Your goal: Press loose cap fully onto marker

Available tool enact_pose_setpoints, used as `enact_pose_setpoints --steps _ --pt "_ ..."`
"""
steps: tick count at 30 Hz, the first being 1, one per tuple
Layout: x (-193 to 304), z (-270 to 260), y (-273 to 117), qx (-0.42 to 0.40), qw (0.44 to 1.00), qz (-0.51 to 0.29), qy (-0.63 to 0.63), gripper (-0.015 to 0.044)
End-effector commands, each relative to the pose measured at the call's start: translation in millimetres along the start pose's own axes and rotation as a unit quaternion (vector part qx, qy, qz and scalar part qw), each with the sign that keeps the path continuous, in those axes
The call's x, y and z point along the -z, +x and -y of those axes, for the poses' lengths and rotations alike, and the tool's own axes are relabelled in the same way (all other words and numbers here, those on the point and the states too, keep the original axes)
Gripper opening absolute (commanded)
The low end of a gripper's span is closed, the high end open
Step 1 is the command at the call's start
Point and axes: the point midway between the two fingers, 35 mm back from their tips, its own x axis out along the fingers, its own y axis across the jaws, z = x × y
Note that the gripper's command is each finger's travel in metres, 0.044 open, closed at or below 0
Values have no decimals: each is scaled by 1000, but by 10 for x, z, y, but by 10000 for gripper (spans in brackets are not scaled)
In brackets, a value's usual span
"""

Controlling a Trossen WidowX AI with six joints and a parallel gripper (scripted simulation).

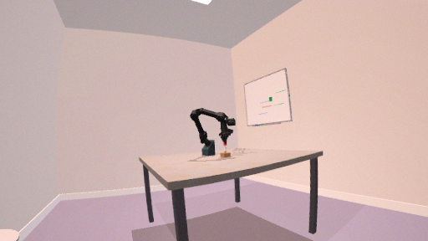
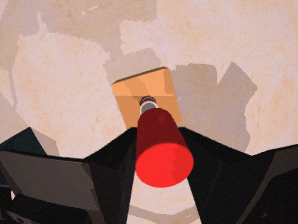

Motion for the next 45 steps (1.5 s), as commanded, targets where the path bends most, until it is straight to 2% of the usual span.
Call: enact_pose_setpoints --steps 1,45 --pt "18 -17 78 -1 1000 -5 -5 0" --pt "-48 -39 756 0 1000 -7 -4 0"
